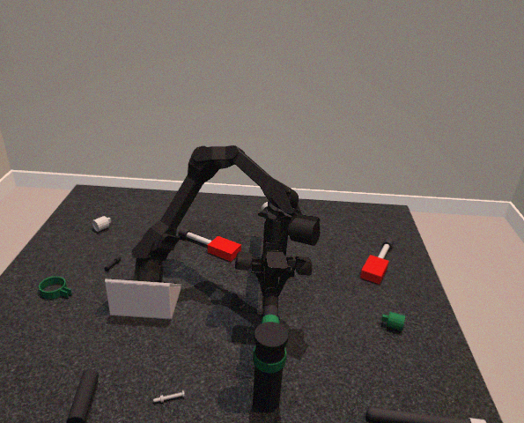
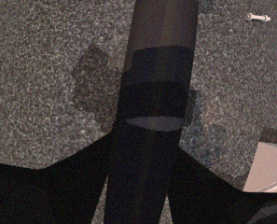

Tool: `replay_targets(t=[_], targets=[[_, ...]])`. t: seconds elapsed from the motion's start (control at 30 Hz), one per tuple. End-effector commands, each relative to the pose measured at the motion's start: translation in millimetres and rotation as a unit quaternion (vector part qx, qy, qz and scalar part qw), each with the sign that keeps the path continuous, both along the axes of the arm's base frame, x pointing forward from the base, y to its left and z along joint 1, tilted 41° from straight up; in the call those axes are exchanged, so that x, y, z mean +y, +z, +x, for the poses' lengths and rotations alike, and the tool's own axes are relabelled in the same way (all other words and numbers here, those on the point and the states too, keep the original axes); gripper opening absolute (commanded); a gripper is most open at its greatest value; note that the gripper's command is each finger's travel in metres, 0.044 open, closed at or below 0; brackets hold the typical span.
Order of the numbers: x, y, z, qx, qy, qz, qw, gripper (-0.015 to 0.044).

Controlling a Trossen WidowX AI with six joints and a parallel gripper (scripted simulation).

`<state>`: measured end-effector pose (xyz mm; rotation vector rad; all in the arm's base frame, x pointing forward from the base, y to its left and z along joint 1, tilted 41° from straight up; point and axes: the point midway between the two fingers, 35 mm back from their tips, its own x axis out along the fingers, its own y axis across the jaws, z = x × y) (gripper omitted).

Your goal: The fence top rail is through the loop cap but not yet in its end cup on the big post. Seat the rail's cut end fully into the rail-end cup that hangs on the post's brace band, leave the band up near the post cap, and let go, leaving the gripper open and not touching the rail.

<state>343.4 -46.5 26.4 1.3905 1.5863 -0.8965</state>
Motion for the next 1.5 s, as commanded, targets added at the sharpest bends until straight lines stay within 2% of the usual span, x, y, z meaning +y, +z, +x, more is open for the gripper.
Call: replay_targets(t=[0.0, 1.47], targets=[[-6.3, 0.0, 0.1, -0.002, -0.002, -0.006, 1.000, 0.0000], [-8.4, -2.9, 1.2, 0.002, 0.002, 0.002, 1.000, 0.0000]])
